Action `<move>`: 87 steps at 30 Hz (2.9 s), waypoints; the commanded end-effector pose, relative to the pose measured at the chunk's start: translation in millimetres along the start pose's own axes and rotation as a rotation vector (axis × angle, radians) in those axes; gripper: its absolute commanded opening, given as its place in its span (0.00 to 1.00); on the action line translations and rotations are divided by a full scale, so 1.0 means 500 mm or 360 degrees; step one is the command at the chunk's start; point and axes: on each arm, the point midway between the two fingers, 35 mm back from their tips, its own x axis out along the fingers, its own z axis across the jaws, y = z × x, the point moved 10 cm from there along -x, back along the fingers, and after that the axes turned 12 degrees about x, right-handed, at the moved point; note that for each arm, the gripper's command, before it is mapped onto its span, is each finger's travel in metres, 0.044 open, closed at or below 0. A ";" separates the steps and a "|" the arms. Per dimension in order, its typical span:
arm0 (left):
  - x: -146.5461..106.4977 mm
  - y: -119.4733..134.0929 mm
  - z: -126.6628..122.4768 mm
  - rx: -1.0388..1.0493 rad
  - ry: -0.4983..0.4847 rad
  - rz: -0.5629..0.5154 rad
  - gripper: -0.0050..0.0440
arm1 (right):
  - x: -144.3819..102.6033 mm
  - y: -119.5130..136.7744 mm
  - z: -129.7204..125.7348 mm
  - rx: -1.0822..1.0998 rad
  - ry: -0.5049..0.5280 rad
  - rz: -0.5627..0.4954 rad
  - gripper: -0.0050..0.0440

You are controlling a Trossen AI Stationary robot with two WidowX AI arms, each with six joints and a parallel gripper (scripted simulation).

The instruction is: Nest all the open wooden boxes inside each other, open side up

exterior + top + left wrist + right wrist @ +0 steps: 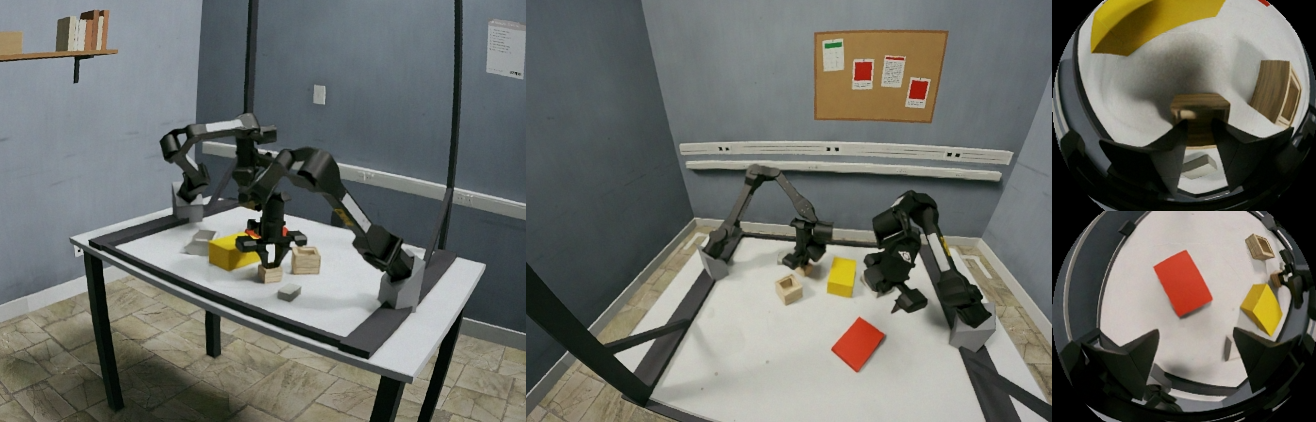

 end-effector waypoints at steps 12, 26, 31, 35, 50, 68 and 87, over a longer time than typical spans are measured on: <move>-0.126 0.001 0.008 -0.0026 -0.0021 -0.0030 0.51 | 0.000 -0.001 0.000 0.0011 0.0005 -0.0001 0.92; -0.143 -0.063 -0.084 -0.0021 0.0023 -0.0036 0.51 | 0.000 -0.001 0.000 0.0011 0.0005 -0.0001 0.92; -0.154 -0.077 -0.112 -0.0020 0.0026 -0.0033 0.51 | 0.000 -0.001 0.000 0.0011 0.0005 -0.0001 0.92; -0.169 -0.092 -0.151 -0.0018 0.0023 -0.0028 0.51 | 0.000 -0.001 0.000 0.0011 0.0005 -0.0001 0.92; -0.198 -0.108 -0.224 -0.0013 -0.0002 -0.0022 0.51 | -0.008 -0.001 -0.008 0.0018 -0.0031 -0.0035 0.92; -0.198 -0.108 -0.224 -0.0013 -0.0002 -0.0022 0.51 | -0.118 -0.010 -0.139 -0.0156 -0.0508 -0.0588 0.92; -0.198 -0.108 -0.224 -0.0013 -0.0002 -0.0022 0.51 | -0.118 0.065 -0.449 -0.0343 -0.0717 -0.1461 0.92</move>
